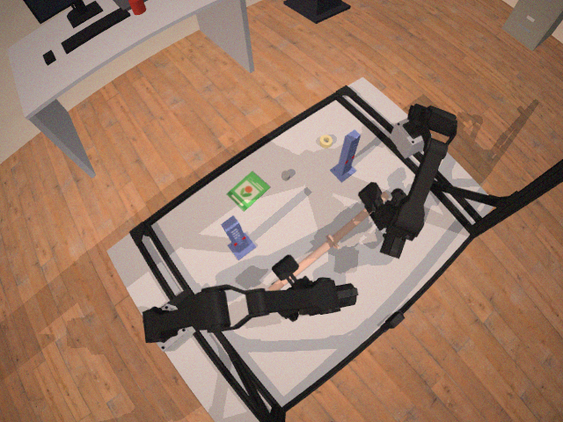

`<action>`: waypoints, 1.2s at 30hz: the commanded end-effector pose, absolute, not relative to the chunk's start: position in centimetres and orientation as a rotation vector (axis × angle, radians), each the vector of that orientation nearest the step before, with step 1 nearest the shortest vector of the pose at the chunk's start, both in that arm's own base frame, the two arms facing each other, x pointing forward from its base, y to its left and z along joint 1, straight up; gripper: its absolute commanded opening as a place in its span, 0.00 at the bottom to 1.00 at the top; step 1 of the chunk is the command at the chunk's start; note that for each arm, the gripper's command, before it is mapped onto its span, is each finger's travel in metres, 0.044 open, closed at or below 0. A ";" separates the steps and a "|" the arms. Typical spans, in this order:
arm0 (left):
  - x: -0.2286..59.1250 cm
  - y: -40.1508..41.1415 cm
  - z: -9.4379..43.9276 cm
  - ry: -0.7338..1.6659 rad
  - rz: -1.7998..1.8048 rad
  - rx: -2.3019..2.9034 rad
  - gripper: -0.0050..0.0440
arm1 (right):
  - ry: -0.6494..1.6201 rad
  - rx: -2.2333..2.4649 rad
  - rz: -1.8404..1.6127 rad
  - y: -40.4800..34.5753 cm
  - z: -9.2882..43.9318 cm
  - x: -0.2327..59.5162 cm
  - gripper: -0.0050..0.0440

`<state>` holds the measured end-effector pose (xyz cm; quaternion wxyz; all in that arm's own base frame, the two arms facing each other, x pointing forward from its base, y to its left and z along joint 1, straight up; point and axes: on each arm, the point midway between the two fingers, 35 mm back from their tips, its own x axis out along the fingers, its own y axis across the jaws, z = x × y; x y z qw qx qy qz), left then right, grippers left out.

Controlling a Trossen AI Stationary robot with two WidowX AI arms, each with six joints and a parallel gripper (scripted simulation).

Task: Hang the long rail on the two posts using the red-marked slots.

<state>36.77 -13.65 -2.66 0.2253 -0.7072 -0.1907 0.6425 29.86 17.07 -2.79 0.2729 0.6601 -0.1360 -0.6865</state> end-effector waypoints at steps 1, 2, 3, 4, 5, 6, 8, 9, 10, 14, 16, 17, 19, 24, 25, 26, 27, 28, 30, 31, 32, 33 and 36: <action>36.9 -14.8 -0.9 -0.517 1.759 -1.983 1.00 | -0.370 1.775 -1.843 17.0 -2.7 29.9 0.10; 36.7 -15.1 -0.4 -0.517 1.759 -1.982 1.00 | -0.370 1.775 -1.843 17.0 -2.7 29.9 0.10; 36.7 -15.2 -0.1 -0.518 1.759 -1.982 1.00 | -0.370 1.775 -1.843 17.0 -2.7 29.9 0.10; 36.6 -15.3 0.0 -0.518 1.759 -1.982 1.00 | -0.370 1.775 -1.843 17.0 -2.7 29.9 0.10; 36.6 -15.3 0.0 -0.518 1.759 -1.982 1.00 | -0.370 1.775 -1.843 17.0 -2.7 29.9 0.10; 36.6 -15.3 0.0 -0.518 1.759 -1.982 1.00 | -0.370 1.775 -1.843 17.0 -2.7 29.9 0.10; 36.9 -15.4 -0.1 -0.518 1.759 -1.982 1.00 | -0.370 1.775 -1.843 17.0 -2.7 29.9 0.10; 36.9 -15.5 -0.1 -0.518 1.759 -1.982 1.00 | -0.370 1.775 -1.843 17.0 -2.7 29.9 0.10; 36.9 -15.5 -0.1 -0.518 1.759 -1.982 1.00 | -0.370 1.775 -1.843 17.0 -2.7 29.9 0.10; 36.9 -15.5 -0.1 -0.518 1.759 -1.982 1.00 | -0.370 1.775 -1.843 17.0 -2.7 29.9 0.10; 36.9 -15.4 -0.2 -0.513 1.766 -1.985 0.90 | -0.370 1.775 -1.843 17.0 -2.7 29.9 0.10; 36.9 -15.4 -0.2 -0.513 1.766 -1.985 0.90 | -0.370 1.775 -1.843 17.0 -2.7 29.9 0.10; 37.0 -15.3 -0.2 -0.507 1.775 -1.988 0.85 | -0.370 1.776 -1.843 17.0 -2.7 29.9 0.10; 37.0 -14.5 -0.6 -0.439 1.859 -2.023 0.61 | -0.374 1.778 -1.844 16.9 -2.7 29.9 0.10; 37.0 -14.3 -0.7 -0.422 1.877 -2.032 0.56 | -0.374 1.778 -1.844 16.9 -2.7 29.9 0.10; 37.1 -14.1 -0.7 -0.404 1.895 -2.042 0.51 | -0.375 1.779 -1.844 16.9 -2.7 30.0 0.10; 37.1 -13.9 -0.8 -0.385 1.912 -2.052 0.46 | -0.376 1.780 -1.845 16.9 -2.7 30.0 0.10; 37.1 -13.8 -0.9 -0.366 1.928 -2.062 0.43 | -0.377 1.780 -1.845 16.9 -2.7 30.0 0.10; 37.1 -13.4 -0.9 -0.326 1.958 -2.084 0.43 | -0.378 1.781 -1.845 16.9 -2.7 30.0 0.10; 37.2 -13.3 -1.0 -0.306 1.972 -2.096 0.43 | -0.379 1.782 -1.845 16.9 -2.7 30.0 0.10; 37.2 -13.1 -1.0 -0.284 1.985 -2.107 0.43 | -0.380 1.782 -1.846 16.9 -2.7 30.0 0.10; 37.2 -13.0 -1.0 -0.263 1.997 -2.120 0.43 | -0.381 1.783 -1.846 16.9 -2.7 30.0 0.10; 37.2 -12.8 -1.1 -0.241 2.009 -2.132 0.43 | -0.381 1.783 -1.846 16.8 -2.7 30.0 0.10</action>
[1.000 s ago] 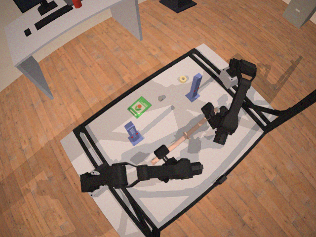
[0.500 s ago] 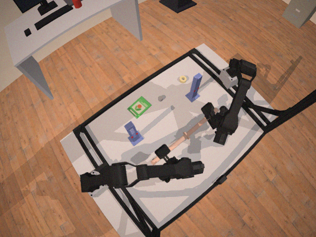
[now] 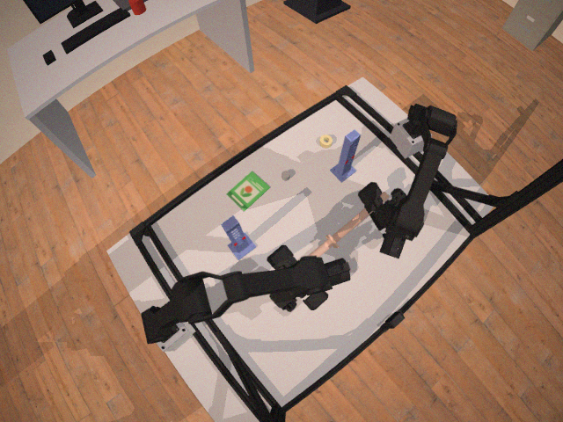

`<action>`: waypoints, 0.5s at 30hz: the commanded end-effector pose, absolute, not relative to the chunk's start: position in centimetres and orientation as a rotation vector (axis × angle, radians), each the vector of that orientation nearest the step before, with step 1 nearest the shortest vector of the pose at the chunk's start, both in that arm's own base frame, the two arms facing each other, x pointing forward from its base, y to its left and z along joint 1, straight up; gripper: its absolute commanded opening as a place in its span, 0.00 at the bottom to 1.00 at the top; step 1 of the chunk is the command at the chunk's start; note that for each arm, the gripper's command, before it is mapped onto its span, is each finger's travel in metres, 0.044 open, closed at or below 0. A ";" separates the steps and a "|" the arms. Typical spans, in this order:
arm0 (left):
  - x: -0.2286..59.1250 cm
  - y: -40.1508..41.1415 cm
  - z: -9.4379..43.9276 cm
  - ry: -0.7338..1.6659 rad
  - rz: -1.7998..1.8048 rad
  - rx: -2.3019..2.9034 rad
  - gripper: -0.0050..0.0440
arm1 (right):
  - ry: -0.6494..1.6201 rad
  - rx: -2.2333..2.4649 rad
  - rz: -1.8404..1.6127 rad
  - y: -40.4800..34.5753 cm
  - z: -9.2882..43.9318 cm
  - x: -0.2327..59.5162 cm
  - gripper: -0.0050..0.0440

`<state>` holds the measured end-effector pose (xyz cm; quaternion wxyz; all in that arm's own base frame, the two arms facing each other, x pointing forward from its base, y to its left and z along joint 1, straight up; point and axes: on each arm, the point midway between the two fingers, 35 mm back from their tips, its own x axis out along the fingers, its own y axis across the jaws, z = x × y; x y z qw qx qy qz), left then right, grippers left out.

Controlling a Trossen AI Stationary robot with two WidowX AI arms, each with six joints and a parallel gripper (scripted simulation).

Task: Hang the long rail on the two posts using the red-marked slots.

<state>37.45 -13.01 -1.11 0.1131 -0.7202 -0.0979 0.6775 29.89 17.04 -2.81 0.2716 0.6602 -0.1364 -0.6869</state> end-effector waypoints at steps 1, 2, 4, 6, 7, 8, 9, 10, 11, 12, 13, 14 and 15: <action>37.3 -12.7 -1.1 -0.218 2.020 -2.145 0.43 | -0.382 1.784 -1.846 16.8 -2.6 30.0 0.10; 37.3 -12.5 -1.1 -0.195 2.029 -2.158 0.43 | -0.383 1.784 -1.847 16.8 -2.6 30.0 0.10; 37.4 -12.2 -1.1 -0.147 2.046 -2.186 0.43 | -0.385 1.785 -1.847 16.8 -2.6 30.1 0.10; 37.4 -12.0 -1.0 -0.102 2.059 -2.212 0.43 | -0.386 1.787 -1.848 16.8 -2.6 30.1 0.10; 37.4 -11.9 -1.0 -0.084 2.063 -2.223 0.43 | -0.387 1.787 -1.848 16.8 -2.6 30.1 0.10; 37.5 -11.8 -1.0 -0.068 2.065 -2.230 0.43 | -0.386 1.787 -1.848 16.8 -2.6 30.1 0.10; 37.5 -11.7 -1.0 -0.049 2.067 -2.238 0.43 | -0.384 1.785 -1.847 16.8 -2.6 30.1 0.10; 37.5 -11.6 -1.0 -0.025 2.069 -2.248 0.43 | -0.382 1.783 -1.846 16.8 -2.6 30.0 0.10; 37.5 -11.5 -1.0 0.004 2.070 -2.259 0.43 | -0.379 1.781 -1.845 16.9 -2.7 30.0 0.10; 37.5 -11.4 -0.9 0.030 2.070 -2.270 0.43 | -0.376 1.780 -1.845 16.9 -2.7 30.0 0.10; 37.5 -11.3 -0.9 0.052 2.070 -2.279 0.43 | -0.374 1.778 -1.844 16.9 -2.7 29.9 0.10; 37.5 -11.3 -0.9 0.069 2.069 -2.286 0.43 | -0.372 1.777 -1.843 17.0 -2.7 29.9 0.10; 37.5 -11.3 -0.9 0.069 2.069 -2.286 0.43 | -0.372 1.777 -1.843 17.0 -2.7 29.9 0.10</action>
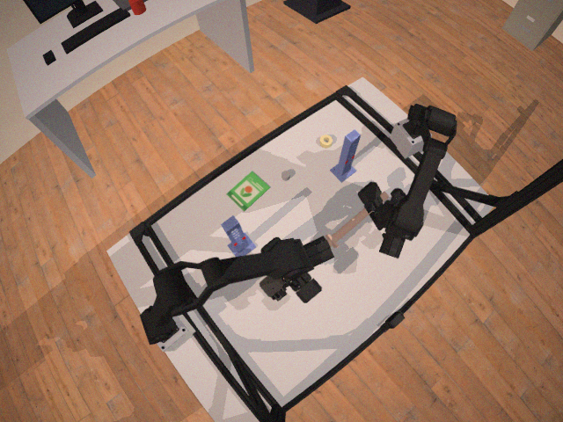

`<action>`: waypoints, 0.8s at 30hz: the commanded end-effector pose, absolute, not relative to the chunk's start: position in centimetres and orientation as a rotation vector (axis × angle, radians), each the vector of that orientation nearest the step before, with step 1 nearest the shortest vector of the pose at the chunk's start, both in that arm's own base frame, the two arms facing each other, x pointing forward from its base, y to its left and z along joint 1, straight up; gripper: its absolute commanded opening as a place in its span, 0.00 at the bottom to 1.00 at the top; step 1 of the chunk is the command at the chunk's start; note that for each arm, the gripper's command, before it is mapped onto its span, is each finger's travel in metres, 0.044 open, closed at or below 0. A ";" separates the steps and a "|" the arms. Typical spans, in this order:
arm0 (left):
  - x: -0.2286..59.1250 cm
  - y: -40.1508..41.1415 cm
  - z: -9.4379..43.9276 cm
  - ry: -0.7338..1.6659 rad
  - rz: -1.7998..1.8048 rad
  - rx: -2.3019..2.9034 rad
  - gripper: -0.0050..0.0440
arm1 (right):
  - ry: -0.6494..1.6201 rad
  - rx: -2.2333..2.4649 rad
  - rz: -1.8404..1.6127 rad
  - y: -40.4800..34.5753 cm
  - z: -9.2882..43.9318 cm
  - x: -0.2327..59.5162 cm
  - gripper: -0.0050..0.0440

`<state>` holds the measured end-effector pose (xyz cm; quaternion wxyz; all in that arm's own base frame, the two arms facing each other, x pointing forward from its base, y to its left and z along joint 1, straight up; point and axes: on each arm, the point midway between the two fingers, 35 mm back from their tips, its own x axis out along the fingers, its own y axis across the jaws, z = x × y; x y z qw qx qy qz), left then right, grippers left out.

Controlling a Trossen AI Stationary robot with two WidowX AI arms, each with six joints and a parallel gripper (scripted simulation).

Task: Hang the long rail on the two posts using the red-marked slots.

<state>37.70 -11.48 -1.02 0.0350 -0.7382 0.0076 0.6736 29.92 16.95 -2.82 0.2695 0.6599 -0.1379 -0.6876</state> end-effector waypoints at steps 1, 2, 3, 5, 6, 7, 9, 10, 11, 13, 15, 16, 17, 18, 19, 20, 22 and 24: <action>37.5 -11.3 -0.9 0.069 2.069 -2.286 0.43 | -0.372 1.777 -1.843 17.0 -2.7 29.9 0.10; 37.5 -11.2 -0.9 0.081 2.068 -2.291 0.43 | -0.371 1.776 -1.843 17.0 -2.7 29.9 0.10; 37.5 -11.2 -0.9 0.089 2.068 -2.294 0.43 | -0.370 1.775 -1.843 17.0 -2.7 29.9 0.10; 37.5 -11.2 -0.9 0.091 2.068 -2.295 0.43 | -0.370 1.775 -1.843 17.0 -2.7 29.9 0.10; 37.5 -11.2 -1.0 0.091 2.068 -2.295 0.43 | -0.370 1.775 -1.843 17.0 -2.7 29.9 0.10; 37.5 -11.2 -1.1 0.091 2.068 -2.295 0.43 | -0.370 1.775 -1.843 17.0 -2.7 29.9 0.10; 37.5 -11.2 -1.4 0.091 2.068 -2.295 0.43 | -0.370 1.775 -1.843 17.0 -2.7 29.9 0.10; 37.5 -11.2 -1.6 0.091 2.068 -2.295 0.43 | -0.370 1.775 -1.843 17.0 -2.7 29.9 0.10; 37.6 -11.2 -1.7 0.091 2.068 -2.295 0.43 | -0.370 1.775 -1.843 17.0 -2.7 29.9 0.10; 37.6 -11.2 -2.0 0.091 2.068 -2.295 0.43 | -0.370 1.775 -1.843 17.0 -2.7 29.9 0.10; 37.6 -11.2 -2.4 0.091 2.068 -2.295 0.43 | -0.370 1.775 -1.843 17.0 -2.7 29.9 0.10; 37.6 -11.2 -2.5 0.091 2.068 -2.295 0.43 | -0.370 1.775 -1.843 17.0 -2.7 29.9 0.10; 37.6 -11.2 -2.5 0.091 2.068 -2.295 0.43 | -0.370 1.775 -1.843 17.0 -2.7 29.9 0.10; 37.6 -11.2 -2.5 0.091 2.068 -2.295 0.43 | -0.370 1.775 -1.843 17.0 -2.7 29.9 0.10; 37.6 -11.1 -2.7 0.091 2.068 -2.295 0.43 | -0.370 1.775 -1.843 17.0 -2.7 29.9 0.10; 37.6 -11.1 -2.8 0.091 2.068 -2.295 0.43 | -0.370 1.775 -1.843 17.0 -2.7 29.9 0.10; 37.6 -11.1 -3.2 0.091 2.068 -2.295 0.43 | -0.370 1.775 -1.843 17.0 -2.7 29.9 0.10; 37.6 -11.1 -3.5 0.091 2.068 -2.295 0.43 | -0.370 1.775 -1.843 17.0 -2.7 29.9 0.10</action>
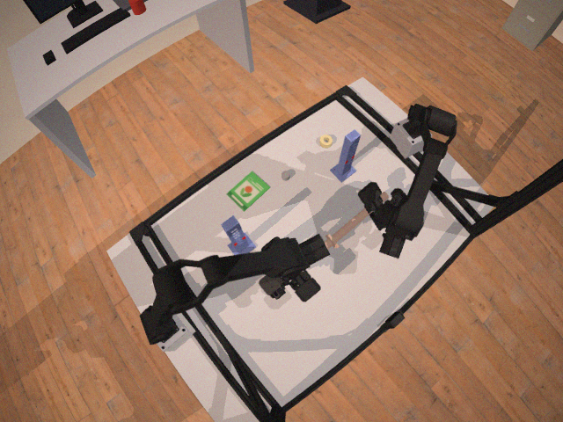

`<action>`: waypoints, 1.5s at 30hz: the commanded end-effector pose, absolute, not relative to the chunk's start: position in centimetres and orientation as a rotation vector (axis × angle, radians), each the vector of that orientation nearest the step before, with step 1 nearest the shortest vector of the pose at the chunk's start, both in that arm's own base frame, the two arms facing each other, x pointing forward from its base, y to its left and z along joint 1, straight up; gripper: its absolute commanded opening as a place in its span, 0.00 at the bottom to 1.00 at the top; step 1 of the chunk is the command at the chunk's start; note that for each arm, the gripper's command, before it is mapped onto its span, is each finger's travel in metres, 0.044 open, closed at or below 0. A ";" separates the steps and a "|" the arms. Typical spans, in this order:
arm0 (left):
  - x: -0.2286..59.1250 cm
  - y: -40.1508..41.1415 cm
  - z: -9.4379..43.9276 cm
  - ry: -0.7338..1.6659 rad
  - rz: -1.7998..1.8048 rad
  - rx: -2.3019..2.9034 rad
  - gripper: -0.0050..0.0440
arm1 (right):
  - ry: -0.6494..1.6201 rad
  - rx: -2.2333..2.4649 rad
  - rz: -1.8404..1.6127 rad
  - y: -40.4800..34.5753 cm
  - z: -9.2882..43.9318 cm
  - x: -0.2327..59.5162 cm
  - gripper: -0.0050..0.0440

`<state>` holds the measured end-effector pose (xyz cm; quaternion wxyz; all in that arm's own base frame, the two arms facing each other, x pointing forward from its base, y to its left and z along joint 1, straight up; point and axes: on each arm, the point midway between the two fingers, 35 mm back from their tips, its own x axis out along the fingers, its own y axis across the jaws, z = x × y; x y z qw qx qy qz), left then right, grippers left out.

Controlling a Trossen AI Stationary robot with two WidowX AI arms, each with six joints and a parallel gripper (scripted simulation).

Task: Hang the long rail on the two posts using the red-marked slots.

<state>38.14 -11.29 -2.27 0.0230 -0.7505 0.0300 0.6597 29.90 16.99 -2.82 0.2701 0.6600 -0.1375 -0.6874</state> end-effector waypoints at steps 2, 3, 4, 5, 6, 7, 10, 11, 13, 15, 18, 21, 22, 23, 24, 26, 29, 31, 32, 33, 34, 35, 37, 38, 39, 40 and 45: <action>37.6 -11.1 -3.8 0.091 2.068 -2.295 0.43 | -0.370 1.775 -1.843 17.0 -2.7 29.9 0.10; 37.6 -11.1 -3.9 0.091 2.068 -2.295 0.43 | -0.370 1.775 -1.843 17.0 -2.7 29.9 0.10; 37.6 -11.1 -4.0 0.091 2.068 -2.295 0.43 | -0.370 1.775 -1.843 17.0 -2.7 29.9 0.10; 37.6 -11.1 -4.0 0.091 2.068 -2.295 0.43 | -0.370 1.775 -1.843 17.0 -2.7 29.9 0.10; 37.6 -11.1 -4.0 0.091 2.068 -2.295 0.43 | -0.370 1.775 -1.843 17.0 -2.7 29.9 0.10; 37.6 -11.1 -4.0 0.091 2.068 -2.295 0.43 | -0.370 1.775 -1.843 17.0 -2.7 29.9 0.10; 37.6 -11.1 -4.0 0.091 2.068 -2.295 0.43 | -0.370 1.775 -1.843 17.0 -2.7 29.9 0.10; 37.6 -11.1 -4.0 0.091 2.068 -2.295 0.43 | -0.370 1.775 -1.843 17.0 -2.7 29.9 0.10; 37.7 -11.1 -4.1 0.091 2.068 -2.295 0.33 | -0.370 1.775 -1.843 17.0 -2.7 29.9 0.10; 37.7 -11.1 -4.1 0.091 2.068 -2.295 0.23 | -0.370 1.775 -1.843 17.0 -2.7 29.9 0.10; 37.7 -11.1 -4.1 0.091 2.068 -2.295 0.23 | -0.370 1.775 -1.843 17.0 -2.7 29.9 0.10; 37.7 -11.1 -4.1 0.091 2.068 -2.295 0.10 | -0.370 1.775 -1.843 17.0 -2.7 29.9 0.10; 37.7 -11.1 -4.1 0.091 2.068 -2.295 0.10 | -0.370 1.775 -1.843 17.0 -2.7 29.9 0.10; 37.7 -11.1 -4.1 0.091 2.068 -2.295 0.10 | -0.370 1.775 -1.843 17.0 -2.7 29.9 0.10; 37.7 -11.1 -4.1 0.091 2.068 -2.295 0.10 | -0.370 1.775 -1.843 17.0 -2.7 29.9 0.10; 37.7 -11.1 -4.1 0.091 2.068 -2.295 0.10 | -0.370 1.775 -1.843 17.0 -2.7 29.9 0.10; 37.7 -11.1 -4.1 0.091 2.068 -2.295 0.10 | -0.370 1.775 -1.843 17.0 -2.7 29.9 0.10; 37.7 -11.1 -4.1 0.091 2.068 -2.295 0.10 | -0.370 1.775 -1.843 17.0 -2.7 29.9 0.10; 37.7 -11.1 -4.1 0.091 2.068 -2.295 0.10 | -0.370 1.775 -1.843 17.0 -2.7 29.9 0.10; 37.7 -11.1 -4.1 0.091 2.068 -2.295 0.10 | -0.370 1.775 -1.843 17.0 -2.7 29.9 0.10; 37.7 -11.1 -4.1 0.091 2.068 -2.295 0.10 | -0.370 1.775 -1.843 17.0 -2.7 29.9 0.10; 37.7 -11.1 -4.1 0.091 2.068 -2.295 0.10 | -0.370 1.775 -1.843 17.0 -2.7 29.9 0.10; 37.7 -11.1 -4.1 0.091 2.068 -2.295 0.10 | -0.370 1.775 -1.843 17.0 -2.7 29.9 0.10; 37.7 -11.1 -4.1 0.091 2.068 -2.295 0.10 | -0.370 1.775 -1.843 17.0 -2.7 29.9 0.10; 37.7 -11.1 -4.1 0.091 2.068 -2.295 0.10 | -0.370 1.775 -1.843 17.0 -2.7 29.9 0.10; 37.7 -11.1 -4.1 0.091 2.068 -2.295 0.10 | -0.370 1.775 -1.843 17.0 -2.7 29.9 0.10; 37.7 -11.1 -4.1 0.091 2.068 -2.295 0.10 | -0.370 1.775 -1.843 17.0 -2.7 29.9 0.10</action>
